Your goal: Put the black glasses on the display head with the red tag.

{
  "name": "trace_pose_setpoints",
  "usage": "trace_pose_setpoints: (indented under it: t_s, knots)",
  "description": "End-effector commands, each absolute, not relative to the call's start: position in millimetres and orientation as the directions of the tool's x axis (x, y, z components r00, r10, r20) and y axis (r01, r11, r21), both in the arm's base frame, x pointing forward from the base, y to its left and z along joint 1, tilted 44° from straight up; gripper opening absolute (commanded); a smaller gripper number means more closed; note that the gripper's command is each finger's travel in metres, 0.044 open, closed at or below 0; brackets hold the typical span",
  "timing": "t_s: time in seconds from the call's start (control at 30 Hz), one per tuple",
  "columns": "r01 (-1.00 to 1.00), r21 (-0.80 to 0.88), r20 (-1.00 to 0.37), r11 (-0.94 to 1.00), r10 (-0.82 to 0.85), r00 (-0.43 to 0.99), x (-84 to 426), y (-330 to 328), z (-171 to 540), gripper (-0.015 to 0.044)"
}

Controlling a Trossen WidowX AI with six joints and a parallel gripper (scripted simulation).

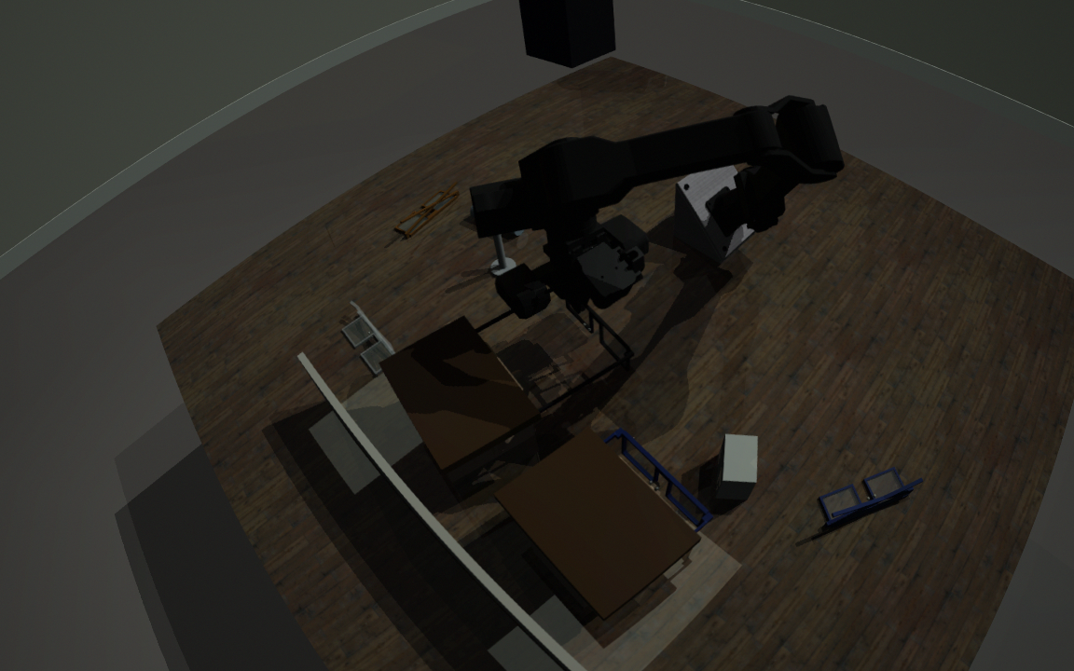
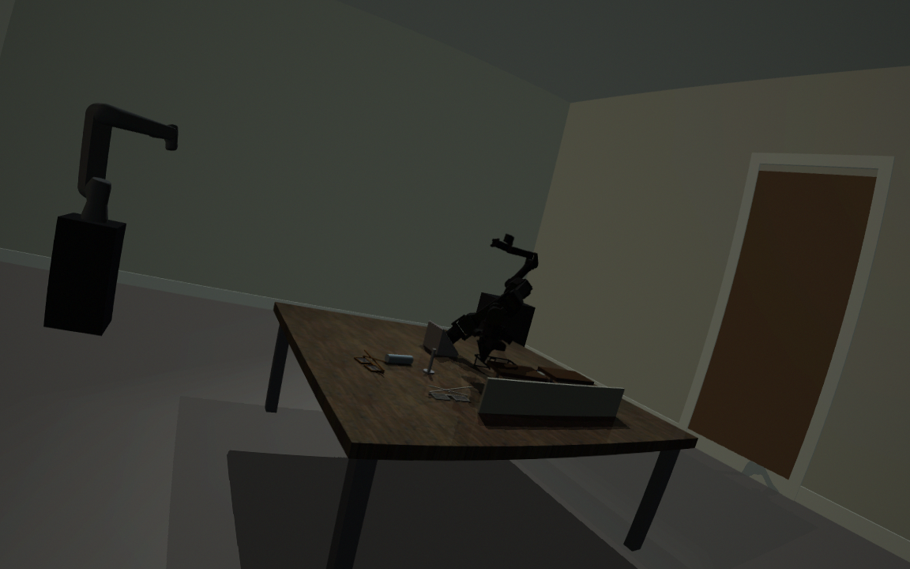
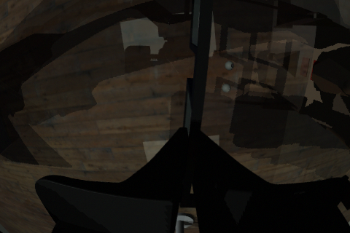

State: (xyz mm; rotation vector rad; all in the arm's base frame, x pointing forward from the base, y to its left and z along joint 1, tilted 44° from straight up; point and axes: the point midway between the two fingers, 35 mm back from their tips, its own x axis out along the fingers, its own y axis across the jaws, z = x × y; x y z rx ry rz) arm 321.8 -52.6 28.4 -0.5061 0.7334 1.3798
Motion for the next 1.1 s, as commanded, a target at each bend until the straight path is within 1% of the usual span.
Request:
trace_pose_setpoints:
  t_s: [0.0, 1.07]
  knots:
    - [-0.985, 0.091, -0.72, 0.148, 0.692, 0.037, 329.9, -53.7, 29.7, 0.0]
    - [-0.985, 0.088, -0.721, 0.148, 0.692, 0.039, 368.9, -59.8, 27.2, 0.0]
